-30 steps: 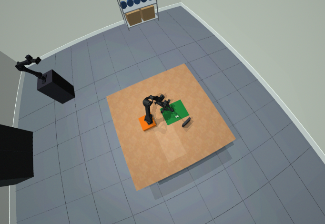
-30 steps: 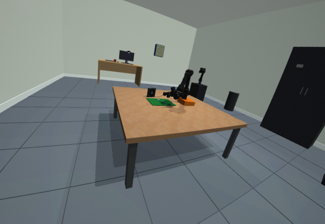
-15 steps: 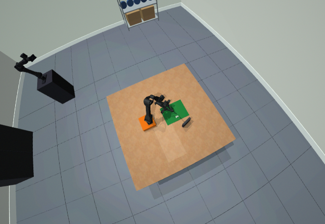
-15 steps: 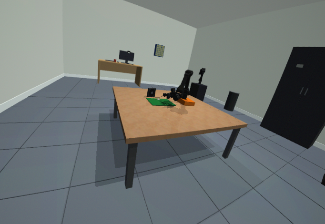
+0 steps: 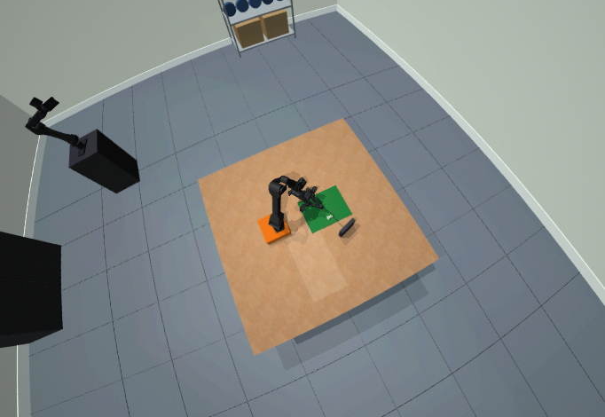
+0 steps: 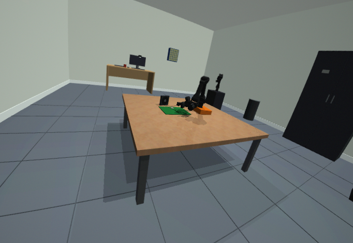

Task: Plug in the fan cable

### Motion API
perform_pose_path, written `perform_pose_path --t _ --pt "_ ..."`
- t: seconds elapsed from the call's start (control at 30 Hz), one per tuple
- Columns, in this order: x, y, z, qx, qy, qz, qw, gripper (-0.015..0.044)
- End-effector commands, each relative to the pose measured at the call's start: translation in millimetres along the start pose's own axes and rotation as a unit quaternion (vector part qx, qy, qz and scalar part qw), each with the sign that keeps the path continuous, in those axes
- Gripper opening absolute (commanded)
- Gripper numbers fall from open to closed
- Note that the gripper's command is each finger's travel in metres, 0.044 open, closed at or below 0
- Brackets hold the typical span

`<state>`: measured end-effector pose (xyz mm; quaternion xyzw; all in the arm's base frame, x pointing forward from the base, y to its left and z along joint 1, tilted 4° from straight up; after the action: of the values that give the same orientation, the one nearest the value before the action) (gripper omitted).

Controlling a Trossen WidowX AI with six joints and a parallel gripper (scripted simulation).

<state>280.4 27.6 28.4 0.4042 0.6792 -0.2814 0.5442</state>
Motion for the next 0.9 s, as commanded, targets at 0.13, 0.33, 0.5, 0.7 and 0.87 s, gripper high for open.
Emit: perform_pose_path --t 0.13,0.33,0.5,0.7,0.87 --pt "7.0 -1.1 1.2 0.001 0.002 0.003 1.0 0.0" --pt "11.6 -1.4 2.1 0.001 0.002 0.003 1.0 0.0" --pt "15.5 -1.7 2.8 0.001 0.002 0.003 1.0 0.0" --pt "20.1 -2.0 3.7 0.001 0.002 0.003 1.0 0.0" --pt "24.0 -2.3 4.4 0.001 0.002 0.003 1.0 0.0"
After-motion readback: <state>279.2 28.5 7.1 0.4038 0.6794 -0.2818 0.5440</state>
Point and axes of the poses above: the point midway between the two fingers, 35 mm back from their tips, its own z axis out along the fingers, its own y axis across the jaws, x = y × z, the point moved 1 cm from there along -z, back along the fingers, and after that the axes turned 4 degrees about z, right-handed, at the moved point
